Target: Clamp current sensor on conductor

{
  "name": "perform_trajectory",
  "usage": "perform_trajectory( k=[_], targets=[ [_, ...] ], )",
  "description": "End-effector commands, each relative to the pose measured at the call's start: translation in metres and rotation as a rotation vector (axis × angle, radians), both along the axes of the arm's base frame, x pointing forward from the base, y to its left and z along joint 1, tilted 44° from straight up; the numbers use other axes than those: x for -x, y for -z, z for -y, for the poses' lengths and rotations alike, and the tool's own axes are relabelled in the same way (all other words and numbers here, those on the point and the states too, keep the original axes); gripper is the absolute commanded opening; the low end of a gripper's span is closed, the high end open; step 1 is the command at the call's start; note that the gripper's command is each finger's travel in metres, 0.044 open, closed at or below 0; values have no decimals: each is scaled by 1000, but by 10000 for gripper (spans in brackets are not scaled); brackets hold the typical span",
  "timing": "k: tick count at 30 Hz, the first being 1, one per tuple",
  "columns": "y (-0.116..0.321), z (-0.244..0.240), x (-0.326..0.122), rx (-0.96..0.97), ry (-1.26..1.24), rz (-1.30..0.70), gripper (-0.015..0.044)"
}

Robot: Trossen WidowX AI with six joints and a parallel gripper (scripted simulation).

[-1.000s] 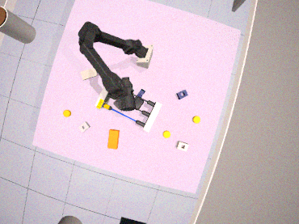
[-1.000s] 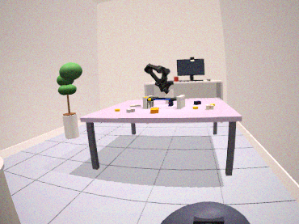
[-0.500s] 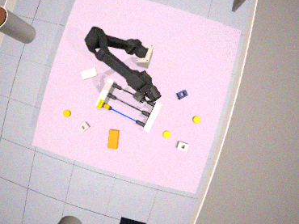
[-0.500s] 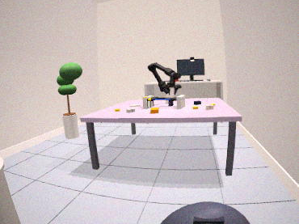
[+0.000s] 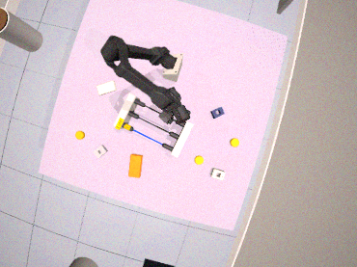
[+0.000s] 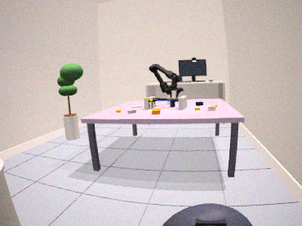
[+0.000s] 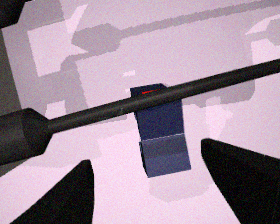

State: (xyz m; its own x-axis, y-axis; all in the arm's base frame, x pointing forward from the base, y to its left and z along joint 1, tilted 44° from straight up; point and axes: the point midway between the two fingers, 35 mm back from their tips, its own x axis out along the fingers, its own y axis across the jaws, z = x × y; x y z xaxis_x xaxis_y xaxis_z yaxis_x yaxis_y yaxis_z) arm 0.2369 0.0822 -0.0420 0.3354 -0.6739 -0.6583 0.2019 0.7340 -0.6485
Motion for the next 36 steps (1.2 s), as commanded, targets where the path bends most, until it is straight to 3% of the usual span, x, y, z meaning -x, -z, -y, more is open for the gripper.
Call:
perform_trajectory(
  k=[1,23,36],
  targets=[
    [6,9,1,15,0,-11,283],
    [22,29,-7,20,2,-9,283],
    [20,25,-9,9,3,0,196]
  ],
)
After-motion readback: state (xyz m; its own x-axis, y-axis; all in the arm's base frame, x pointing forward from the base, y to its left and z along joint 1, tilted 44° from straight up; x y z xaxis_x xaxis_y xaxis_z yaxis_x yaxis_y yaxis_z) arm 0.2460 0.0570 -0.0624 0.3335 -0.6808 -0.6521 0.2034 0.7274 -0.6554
